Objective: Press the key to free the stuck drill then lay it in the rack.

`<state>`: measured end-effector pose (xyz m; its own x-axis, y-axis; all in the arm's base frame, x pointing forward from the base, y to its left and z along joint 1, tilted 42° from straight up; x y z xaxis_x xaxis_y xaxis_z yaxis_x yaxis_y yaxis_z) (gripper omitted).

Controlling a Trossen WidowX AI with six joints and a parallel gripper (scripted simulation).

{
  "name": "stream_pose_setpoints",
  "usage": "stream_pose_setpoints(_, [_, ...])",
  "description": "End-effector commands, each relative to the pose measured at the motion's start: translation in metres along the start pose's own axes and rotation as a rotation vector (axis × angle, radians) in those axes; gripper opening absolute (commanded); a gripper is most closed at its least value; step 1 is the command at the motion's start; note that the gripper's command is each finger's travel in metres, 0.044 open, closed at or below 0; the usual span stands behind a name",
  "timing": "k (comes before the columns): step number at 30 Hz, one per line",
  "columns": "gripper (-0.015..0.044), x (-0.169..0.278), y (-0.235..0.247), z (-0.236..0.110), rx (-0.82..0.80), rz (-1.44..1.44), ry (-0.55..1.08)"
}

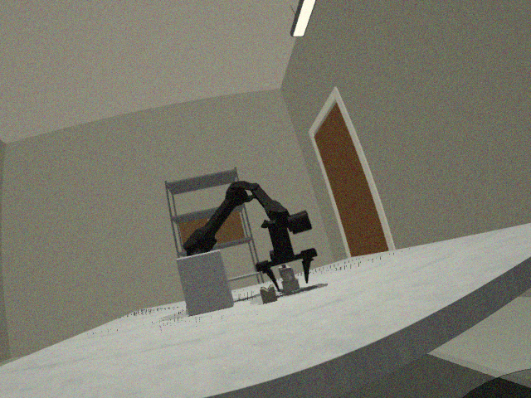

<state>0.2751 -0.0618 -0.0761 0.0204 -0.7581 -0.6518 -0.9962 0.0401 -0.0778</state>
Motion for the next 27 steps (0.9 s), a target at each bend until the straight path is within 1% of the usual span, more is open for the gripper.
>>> stream_pose_setpoints(1, [0.0361,0.0001,-0.0002,-0.0003,0.001,0.0,0.0])
stream_pose_setpoints(14, [0.002,0.0001,-0.0002,-0.0003,0.001,0.0,0.0])
stream_pose_setpoints(17, [0.0,0.0001,-0.0002,-0.0003,0.001,0.0,0.0])
stream_pose_setpoints(27, [0.0,0.0066,0.0018,0.0001,-0.001,0.007,-0.006])
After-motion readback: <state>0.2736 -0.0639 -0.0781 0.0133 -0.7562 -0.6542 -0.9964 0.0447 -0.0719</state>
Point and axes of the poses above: the point midway between the two fingers, 35 mm back from their tips, its own z axis out along the fingers, its own y axis across the jaws, x = y × z, the point moved 6 cm from there along -z, back along the fingers, and after that the axes turned 11 degrees about -z, right-handed, at the moved point
